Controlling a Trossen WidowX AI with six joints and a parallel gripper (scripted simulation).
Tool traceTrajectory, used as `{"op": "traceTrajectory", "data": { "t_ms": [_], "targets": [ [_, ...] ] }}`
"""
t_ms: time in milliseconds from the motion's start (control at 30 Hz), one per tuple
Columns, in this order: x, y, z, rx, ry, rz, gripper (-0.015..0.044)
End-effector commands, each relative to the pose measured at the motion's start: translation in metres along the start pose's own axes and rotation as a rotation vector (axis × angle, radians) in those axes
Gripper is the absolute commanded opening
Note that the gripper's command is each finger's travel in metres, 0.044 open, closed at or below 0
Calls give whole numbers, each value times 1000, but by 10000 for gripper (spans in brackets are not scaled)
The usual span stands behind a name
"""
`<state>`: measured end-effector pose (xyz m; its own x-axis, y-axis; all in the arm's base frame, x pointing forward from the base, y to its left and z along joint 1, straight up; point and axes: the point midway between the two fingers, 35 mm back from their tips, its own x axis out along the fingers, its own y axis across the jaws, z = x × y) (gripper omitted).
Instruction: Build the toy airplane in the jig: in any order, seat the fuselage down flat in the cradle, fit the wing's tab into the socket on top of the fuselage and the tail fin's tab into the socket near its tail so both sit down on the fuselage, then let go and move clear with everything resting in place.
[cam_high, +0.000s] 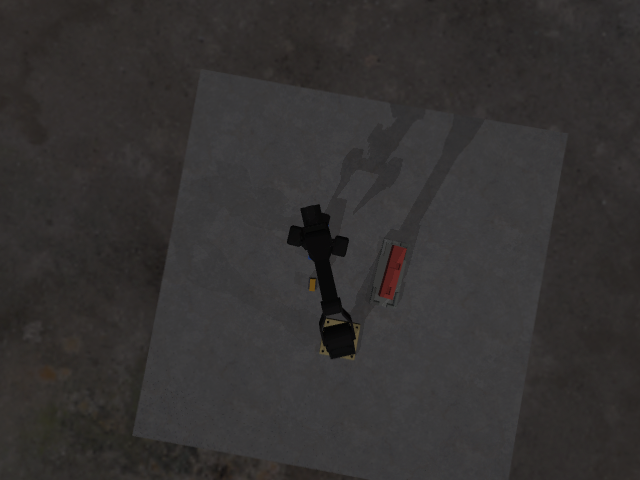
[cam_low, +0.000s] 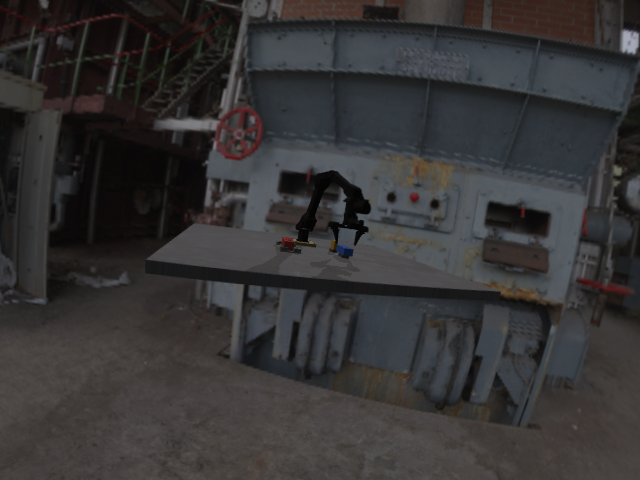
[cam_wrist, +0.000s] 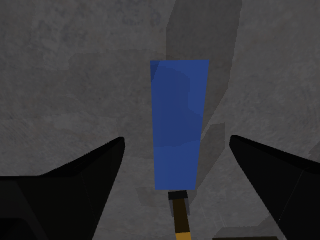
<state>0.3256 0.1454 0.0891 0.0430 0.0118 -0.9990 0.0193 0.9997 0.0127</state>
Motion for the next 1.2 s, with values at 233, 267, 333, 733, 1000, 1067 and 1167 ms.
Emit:
{"op": "traceTrajectory", "data": {
  "t_ms": [233,267,333,733,1000,1067,1167],
  "targets": [
    [20,-1,-2,5,8,-4,440],
    [21,-1,-2,5,8,-4,440],
    [25,-1,-2,5,8,-4,440],
    [38,-1,-3,5,8,-4,387],
    [38,-1,-3,5,8,-4,197],
    [38,-1,-3,5,8,-4,184],
    [38,-1,-3,5,8,-4,164]
  ]
}}
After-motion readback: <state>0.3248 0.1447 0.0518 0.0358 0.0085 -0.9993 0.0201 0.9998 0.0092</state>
